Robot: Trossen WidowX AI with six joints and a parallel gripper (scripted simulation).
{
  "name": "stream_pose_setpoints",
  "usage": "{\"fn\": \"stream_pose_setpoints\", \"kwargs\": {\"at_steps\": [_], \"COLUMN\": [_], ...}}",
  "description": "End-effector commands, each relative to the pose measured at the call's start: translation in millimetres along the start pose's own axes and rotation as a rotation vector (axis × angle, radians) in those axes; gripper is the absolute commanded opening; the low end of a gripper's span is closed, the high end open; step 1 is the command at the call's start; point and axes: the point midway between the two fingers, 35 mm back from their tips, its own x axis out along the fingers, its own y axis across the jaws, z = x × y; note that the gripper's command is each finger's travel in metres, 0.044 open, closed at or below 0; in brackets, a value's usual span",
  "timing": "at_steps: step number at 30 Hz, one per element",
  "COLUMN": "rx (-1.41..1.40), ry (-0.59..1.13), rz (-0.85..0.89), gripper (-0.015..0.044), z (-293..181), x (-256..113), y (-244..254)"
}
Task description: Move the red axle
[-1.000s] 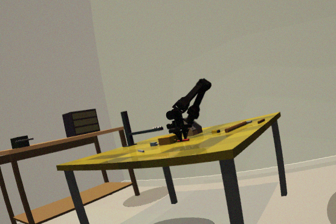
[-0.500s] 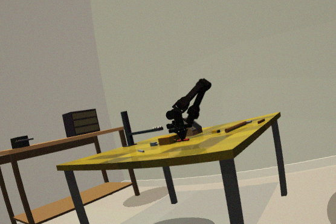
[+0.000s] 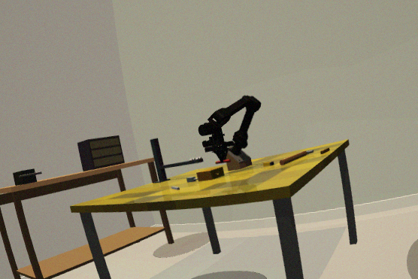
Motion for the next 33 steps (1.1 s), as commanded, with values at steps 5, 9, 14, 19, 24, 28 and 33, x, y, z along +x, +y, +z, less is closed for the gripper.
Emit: {"fn": "stream_pose_setpoints", "kwargs": {"at_steps": [5, 9, 14, 19, 24, 28, 33], "rx": [-0.001, -0.001, 0.0, 0.006, 0.013, 0.018, 0.024], "ry": [0.0, 0.004, 0.002, -0.022, -0.047, -0.063, -0.077], "rz": [0.0, 0.0, 0.002, 0.011, 0.017, 0.019, 0.018], "gripper": [0.0, 0.0, 0.0, 0.0, 0.0, 0.0, 0.0], "z": [1, 0, 3, 36, 78, 110, 150], "x": [-42, -58, -61, -65, -70, -74, -78], "y": [2, 2, 3, 6, 5, 0, -11]}}
